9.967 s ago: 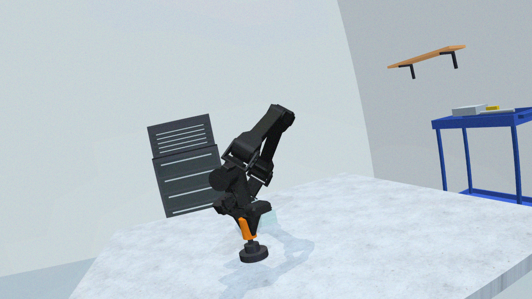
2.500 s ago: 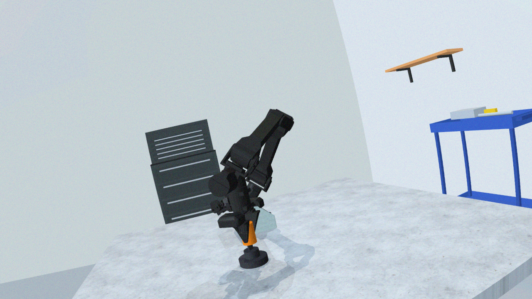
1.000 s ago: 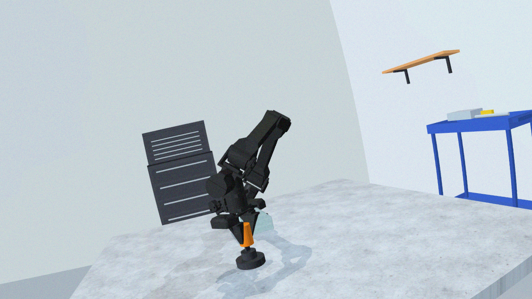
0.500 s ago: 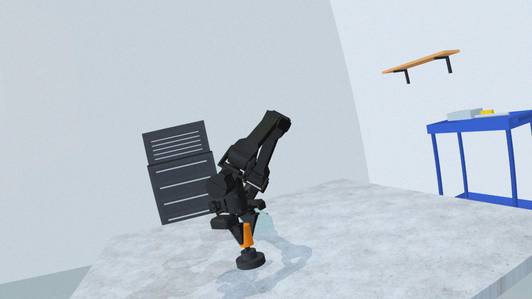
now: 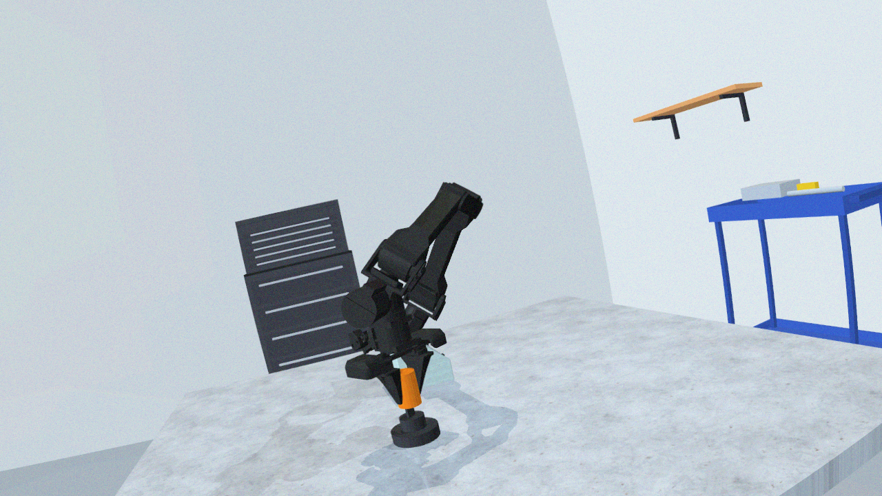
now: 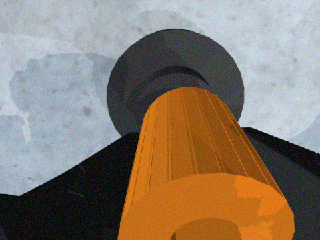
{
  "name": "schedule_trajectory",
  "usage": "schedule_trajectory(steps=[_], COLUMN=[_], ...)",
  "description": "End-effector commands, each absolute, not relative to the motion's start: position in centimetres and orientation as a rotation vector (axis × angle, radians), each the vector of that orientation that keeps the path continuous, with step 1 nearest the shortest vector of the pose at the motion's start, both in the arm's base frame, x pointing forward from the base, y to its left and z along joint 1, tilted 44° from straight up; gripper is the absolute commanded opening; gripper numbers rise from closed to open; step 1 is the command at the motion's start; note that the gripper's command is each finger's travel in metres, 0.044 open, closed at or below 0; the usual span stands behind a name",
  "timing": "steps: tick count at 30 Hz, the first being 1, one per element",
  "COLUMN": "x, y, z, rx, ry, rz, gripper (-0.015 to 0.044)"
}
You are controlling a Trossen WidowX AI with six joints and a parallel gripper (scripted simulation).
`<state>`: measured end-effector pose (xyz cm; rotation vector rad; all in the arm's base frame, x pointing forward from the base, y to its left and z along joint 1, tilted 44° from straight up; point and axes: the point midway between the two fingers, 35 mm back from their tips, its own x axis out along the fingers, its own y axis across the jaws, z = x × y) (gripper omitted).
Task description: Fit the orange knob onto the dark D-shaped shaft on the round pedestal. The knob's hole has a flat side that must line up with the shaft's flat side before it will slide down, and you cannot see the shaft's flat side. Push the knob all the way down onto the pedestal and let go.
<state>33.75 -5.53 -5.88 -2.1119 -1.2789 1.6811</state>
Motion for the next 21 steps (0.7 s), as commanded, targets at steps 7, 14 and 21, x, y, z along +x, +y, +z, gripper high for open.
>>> schedule_trajectory(steps=[7,14,21], x=[33.95,33.99,33.96], y=[-5.94,-5.63,-5.72], z=[-6.01,-6.36,-6.24], rx=[-2.102,-2.102,-2.102], ry=[-1.233,-1.233,-1.233], rz=[1.684,1.684,1.684], gripper=[0.0,0.0,0.0])
